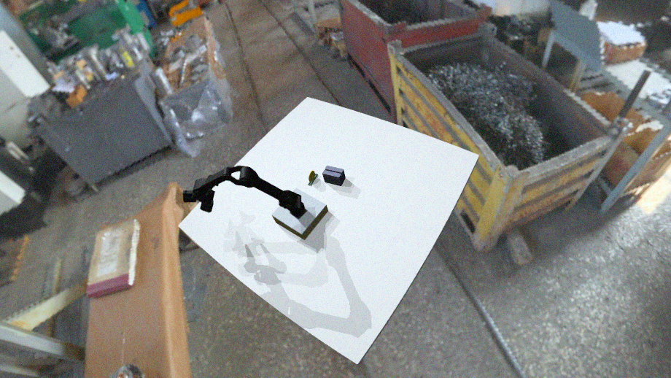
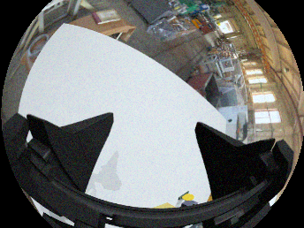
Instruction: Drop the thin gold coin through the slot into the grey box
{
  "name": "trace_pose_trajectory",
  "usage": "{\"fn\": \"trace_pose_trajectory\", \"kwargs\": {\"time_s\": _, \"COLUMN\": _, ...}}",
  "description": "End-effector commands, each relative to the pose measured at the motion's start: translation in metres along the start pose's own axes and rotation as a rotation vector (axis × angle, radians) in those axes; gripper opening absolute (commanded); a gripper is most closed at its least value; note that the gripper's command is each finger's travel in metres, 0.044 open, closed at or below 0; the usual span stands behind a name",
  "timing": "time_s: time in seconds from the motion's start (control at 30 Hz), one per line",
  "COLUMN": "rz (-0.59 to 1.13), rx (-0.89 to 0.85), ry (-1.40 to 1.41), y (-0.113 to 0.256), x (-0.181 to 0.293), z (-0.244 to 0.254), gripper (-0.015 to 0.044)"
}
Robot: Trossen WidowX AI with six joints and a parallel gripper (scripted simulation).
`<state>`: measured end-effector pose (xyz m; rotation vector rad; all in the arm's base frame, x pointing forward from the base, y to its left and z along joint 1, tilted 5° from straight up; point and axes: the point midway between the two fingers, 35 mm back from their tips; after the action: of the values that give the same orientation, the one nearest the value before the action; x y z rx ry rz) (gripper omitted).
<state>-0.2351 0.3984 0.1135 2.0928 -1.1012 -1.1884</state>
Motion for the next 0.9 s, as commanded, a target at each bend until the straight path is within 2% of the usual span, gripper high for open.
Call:
{"fn": "trace_pose_trajectory", "kwargs": {"time_s": 0.0, "rz": 0.002, "rx": -0.001, "ry": -0.01, "y": -0.001, "x": 0.0, "z": -0.002, "gripper": 0.0374}}
{"fn": "trace_pose_trajectory", "kwargs": {"time_s": 0.07, "rz": 0.02, "rx": -0.004, "ry": -0.09, "y": -0.006, "x": -0.001, "z": -0.015, "gripper": 0.0321}}
{"fn": "trace_pose_trajectory", "kwargs": {"time_s": 0.27, "rz": 0.196, "rx": 0.036, "ry": -0.279, "y": -0.058, "x": 0.019, "z": -0.108, "gripper": 0.0164}}
{"fn": "trace_pose_trajectory", "kwargs": {"time_s": 0.4, "rz": 0.301, "rx": 0.042, "ry": -0.333, "y": -0.078, "x": 0.044, "z": -0.167, "gripper": 0.0161}}
{"fn": "trace_pose_trajectory", "kwargs": {"time_s": 0.6, "rz": 0.473, "rx": 0.067, "ry": -0.564, "y": -0.102, "x": 0.103, "z": -0.252, "gripper": 0.0161}}
{"fn": "trace_pose_trajectory", "kwargs": {"time_s": 0.87, "rz": 0.664, "rx": 0.075, "ry": -0.885, "y": -0.102, "x": 0.205, "z": -0.334, "gripper": 0.0161}}
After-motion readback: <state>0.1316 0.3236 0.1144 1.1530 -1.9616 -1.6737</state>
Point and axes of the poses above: the point midway between the two fingers, 35 mm back from their tips, its own y axis back along the fingers, its own z axis across the jaws, x = y × z, and after that the axes turned 10 degrees about -y, right-handed
